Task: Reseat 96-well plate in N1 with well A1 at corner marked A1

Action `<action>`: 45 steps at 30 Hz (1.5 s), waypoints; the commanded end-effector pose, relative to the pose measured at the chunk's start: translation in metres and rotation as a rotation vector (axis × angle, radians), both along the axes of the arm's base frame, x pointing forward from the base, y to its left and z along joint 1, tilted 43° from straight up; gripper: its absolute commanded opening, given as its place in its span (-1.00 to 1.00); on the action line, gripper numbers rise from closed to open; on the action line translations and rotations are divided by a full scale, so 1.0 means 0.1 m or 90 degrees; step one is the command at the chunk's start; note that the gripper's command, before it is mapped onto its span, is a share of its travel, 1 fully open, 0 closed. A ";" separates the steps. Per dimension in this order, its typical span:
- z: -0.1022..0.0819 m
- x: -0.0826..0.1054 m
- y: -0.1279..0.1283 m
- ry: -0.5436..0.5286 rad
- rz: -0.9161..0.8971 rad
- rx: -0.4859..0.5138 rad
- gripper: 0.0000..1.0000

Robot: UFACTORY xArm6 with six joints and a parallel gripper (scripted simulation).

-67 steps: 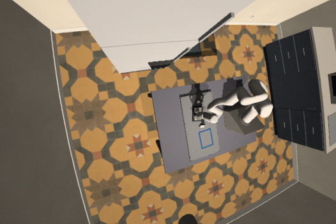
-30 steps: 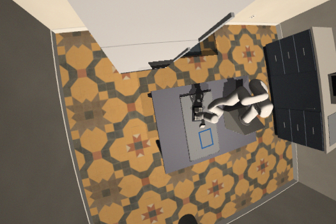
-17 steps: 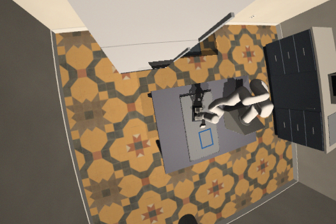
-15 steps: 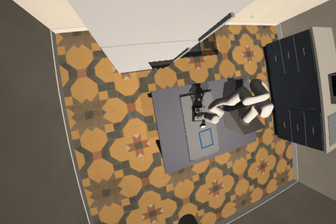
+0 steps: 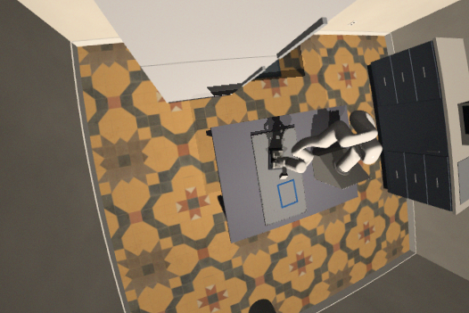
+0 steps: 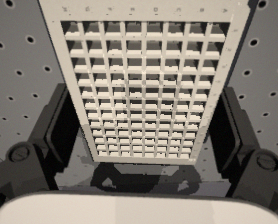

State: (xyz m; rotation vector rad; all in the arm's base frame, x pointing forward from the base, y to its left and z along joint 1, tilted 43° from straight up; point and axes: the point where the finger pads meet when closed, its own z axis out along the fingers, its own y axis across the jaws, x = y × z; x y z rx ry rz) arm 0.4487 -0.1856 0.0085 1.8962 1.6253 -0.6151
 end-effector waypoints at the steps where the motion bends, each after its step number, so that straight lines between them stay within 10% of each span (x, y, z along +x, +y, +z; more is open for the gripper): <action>1: 0.02 0.01 0.02 -0.002 0.001 0.000 -1.00; 45: 0.45 0.00 0.41 -0.002 0.001 0.000 -1.00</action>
